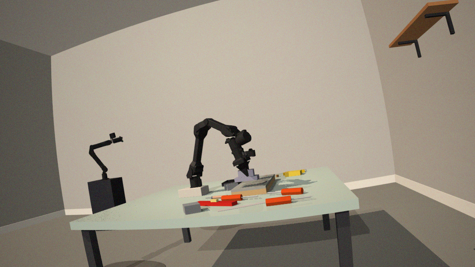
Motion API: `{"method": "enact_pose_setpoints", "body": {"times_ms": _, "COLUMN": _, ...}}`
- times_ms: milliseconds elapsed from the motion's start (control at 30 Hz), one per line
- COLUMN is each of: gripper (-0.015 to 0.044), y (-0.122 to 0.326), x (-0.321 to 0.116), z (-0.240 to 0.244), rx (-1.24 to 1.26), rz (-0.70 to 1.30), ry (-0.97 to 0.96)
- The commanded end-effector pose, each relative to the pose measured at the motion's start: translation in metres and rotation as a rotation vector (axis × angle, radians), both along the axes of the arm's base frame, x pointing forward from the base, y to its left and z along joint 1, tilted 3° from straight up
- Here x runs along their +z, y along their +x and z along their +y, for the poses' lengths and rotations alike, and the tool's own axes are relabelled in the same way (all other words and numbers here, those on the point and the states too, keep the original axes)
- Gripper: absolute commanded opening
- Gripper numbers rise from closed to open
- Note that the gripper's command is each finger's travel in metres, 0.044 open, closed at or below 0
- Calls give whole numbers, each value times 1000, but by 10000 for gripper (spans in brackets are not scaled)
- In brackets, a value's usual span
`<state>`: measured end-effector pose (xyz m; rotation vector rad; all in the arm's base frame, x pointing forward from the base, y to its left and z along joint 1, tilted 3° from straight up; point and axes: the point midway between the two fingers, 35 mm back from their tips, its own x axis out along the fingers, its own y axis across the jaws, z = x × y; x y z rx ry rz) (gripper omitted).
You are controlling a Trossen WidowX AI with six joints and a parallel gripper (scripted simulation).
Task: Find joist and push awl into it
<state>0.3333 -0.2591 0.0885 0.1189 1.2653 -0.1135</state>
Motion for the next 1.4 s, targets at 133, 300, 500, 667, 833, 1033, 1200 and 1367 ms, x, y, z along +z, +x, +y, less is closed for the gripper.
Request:
{"method": "enact_pose_setpoints", "body": {"times_ms": 133, "gripper": 0, "y": 0, "x": -14, "z": 0, "rx": -4, "rz": 0, "ry": -4}}
{"method": "enact_pose_setpoints", "body": {"times_ms": 300, "gripper": 0, "y": 0, "x": -18, "z": 0, "rx": -4, "rz": 0, "ry": -4}}
{"method": "enact_pose_setpoints", "body": {"times_ms": 500, "gripper": 0, "y": 0, "x": -27, "z": 0, "rx": -4, "rz": 0, "ry": -4}}
{"method": "enact_pose_setpoints", "body": {"times_ms": 667, "gripper": 0, "y": 0, "x": -33, "z": 1, "rx": -4, "rz": 0, "ry": -4}}
{"method": "enact_pose_setpoints", "body": {"times_ms": 833, "gripper": 0, "y": 0, "x": -33, "z": 1, "rx": -4, "rz": 0, "ry": -4}}
{"method": "enact_pose_setpoints", "body": {"times_ms": 1033, "gripper": 0, "y": 1, "x": -33, "z": 8, "rx": -4, "rz": 0, "ry": -3}}
{"method": "enact_pose_setpoints", "body": {"times_ms": 1200, "gripper": 0, "y": 2, "x": -33, "z": 15, "rx": -4, "rz": 0, "ry": -2}}
{"method": "enact_pose_setpoints", "body": {"times_ms": 1367, "gripper": 0, "y": 4, "x": -33, "z": 22, "rx": -4, "rz": -1, "ry": -2}}
